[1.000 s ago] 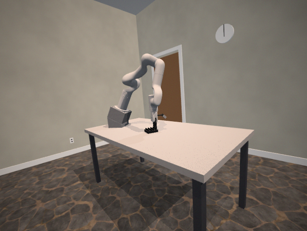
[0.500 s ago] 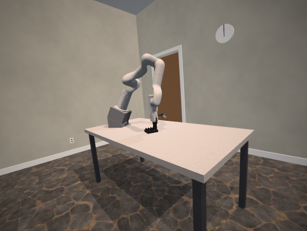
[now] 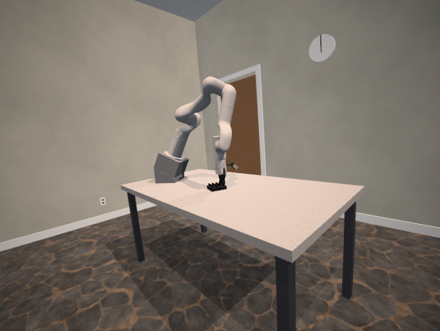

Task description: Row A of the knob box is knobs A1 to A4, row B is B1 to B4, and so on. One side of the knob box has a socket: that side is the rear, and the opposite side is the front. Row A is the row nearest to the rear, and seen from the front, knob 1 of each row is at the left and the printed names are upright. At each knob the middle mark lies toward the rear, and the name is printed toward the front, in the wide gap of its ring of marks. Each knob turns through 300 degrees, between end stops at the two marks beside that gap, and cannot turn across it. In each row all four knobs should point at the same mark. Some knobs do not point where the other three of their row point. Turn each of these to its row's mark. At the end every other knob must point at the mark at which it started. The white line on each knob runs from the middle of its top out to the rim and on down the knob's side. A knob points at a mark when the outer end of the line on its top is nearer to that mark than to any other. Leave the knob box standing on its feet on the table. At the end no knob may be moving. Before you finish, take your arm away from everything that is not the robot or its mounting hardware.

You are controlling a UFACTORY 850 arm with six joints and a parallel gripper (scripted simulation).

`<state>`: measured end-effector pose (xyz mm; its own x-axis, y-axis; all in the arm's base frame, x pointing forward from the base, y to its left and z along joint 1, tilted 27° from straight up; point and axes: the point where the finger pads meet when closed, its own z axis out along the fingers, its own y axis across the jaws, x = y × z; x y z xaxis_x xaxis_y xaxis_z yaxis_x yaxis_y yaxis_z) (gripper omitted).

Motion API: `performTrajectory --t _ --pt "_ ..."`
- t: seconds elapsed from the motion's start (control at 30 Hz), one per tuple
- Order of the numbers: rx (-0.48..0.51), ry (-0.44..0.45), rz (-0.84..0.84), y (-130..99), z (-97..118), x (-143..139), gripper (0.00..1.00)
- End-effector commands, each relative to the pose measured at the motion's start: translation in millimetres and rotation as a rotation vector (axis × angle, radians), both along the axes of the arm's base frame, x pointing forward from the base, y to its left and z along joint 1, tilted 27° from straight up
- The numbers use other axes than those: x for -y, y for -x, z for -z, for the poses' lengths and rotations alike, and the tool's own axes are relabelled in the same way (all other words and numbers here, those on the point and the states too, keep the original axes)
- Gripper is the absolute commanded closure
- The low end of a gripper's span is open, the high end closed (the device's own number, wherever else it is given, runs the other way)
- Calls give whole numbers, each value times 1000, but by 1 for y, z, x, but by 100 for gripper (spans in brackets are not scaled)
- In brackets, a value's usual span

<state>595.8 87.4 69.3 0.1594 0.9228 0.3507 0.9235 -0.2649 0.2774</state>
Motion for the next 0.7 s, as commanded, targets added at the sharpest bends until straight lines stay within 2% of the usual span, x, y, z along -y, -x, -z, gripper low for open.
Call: performTrajectory --t 0.0,0.3,0.33,0.67 --pt "2 0 0 -1 -1 0 92" --pt "2 0 0 -1 -1 0 92" --pt "2 0 0 -1 -1 0 81" --pt "2 0 0 -1 -1 0 81"
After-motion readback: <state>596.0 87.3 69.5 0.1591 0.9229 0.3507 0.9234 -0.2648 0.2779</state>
